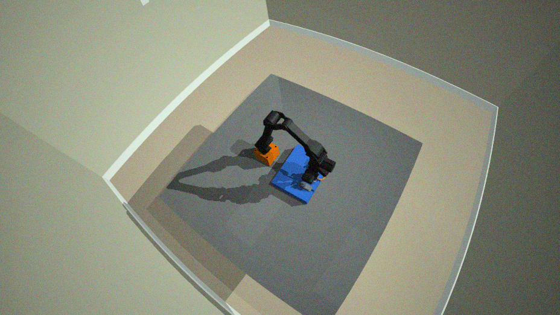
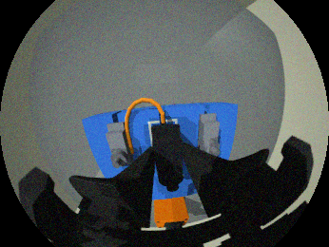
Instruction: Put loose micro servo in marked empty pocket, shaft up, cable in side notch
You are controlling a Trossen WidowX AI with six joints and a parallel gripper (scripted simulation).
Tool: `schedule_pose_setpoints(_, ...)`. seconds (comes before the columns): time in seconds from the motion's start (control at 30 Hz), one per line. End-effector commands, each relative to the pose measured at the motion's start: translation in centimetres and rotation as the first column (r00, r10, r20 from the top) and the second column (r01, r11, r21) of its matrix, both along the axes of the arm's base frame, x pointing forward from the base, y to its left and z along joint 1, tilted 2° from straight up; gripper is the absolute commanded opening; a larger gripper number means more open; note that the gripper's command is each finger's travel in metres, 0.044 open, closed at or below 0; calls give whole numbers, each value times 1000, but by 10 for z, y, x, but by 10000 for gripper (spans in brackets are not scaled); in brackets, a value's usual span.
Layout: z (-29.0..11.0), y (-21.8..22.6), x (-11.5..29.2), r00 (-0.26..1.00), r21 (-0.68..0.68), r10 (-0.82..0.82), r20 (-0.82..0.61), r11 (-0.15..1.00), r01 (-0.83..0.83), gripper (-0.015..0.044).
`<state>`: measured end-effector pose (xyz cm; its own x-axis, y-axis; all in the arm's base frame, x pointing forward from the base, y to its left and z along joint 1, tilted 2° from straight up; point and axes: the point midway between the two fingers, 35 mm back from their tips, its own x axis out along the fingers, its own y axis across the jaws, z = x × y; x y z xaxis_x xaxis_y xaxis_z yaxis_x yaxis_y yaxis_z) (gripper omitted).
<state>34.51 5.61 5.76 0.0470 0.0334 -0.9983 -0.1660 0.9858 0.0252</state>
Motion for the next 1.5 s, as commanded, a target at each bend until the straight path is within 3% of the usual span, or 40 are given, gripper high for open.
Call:
schedule_pose_setpoints(0.0, -4, 0, -1, 1000, 2, -3, -6, 1000, 3, 0)
schedule_pose_setpoints(1.47, -34, 1, 0, 1000, 2, -3, -6, 1000, 3, 0)
